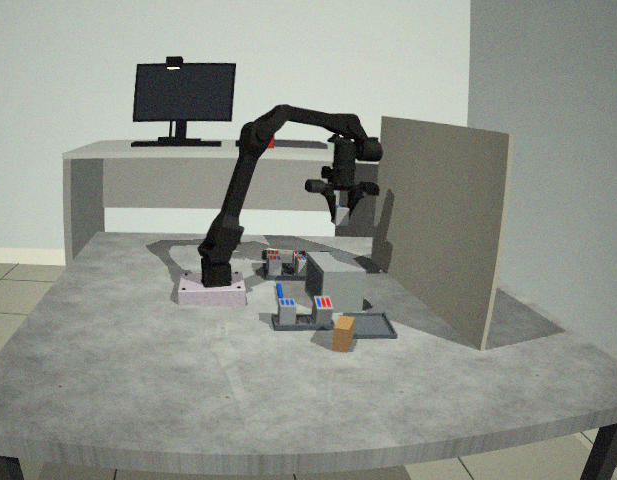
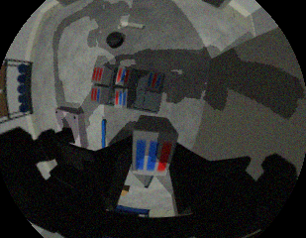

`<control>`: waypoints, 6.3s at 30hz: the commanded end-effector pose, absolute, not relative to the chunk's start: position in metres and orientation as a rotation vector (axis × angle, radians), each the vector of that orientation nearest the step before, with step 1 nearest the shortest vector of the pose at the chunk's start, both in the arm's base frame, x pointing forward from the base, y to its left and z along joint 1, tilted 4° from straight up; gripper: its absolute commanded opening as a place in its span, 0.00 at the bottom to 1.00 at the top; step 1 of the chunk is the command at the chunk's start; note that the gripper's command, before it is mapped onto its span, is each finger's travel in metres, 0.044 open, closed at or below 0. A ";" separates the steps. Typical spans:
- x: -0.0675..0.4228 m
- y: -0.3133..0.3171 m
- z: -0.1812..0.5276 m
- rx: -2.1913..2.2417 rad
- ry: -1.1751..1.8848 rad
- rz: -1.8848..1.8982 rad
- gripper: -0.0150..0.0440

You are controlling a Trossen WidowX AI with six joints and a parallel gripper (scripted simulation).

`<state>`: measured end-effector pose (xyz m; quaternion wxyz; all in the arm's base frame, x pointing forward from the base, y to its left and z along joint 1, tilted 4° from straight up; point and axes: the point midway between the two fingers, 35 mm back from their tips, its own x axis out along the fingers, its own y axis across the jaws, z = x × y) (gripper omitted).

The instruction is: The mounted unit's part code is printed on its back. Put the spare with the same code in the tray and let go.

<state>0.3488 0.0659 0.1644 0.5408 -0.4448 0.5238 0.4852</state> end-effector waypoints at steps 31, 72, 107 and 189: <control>0.345 -0.152 0.157 -1.061 1.268 1.120 0.25; 0.296 -0.256 0.139 -1.080 1.261 1.142 0.25; 0.299 -0.258 0.113 -1.080 1.261 1.141 0.25; 0.298 -0.257 0.053 -1.080 1.260 1.141 0.25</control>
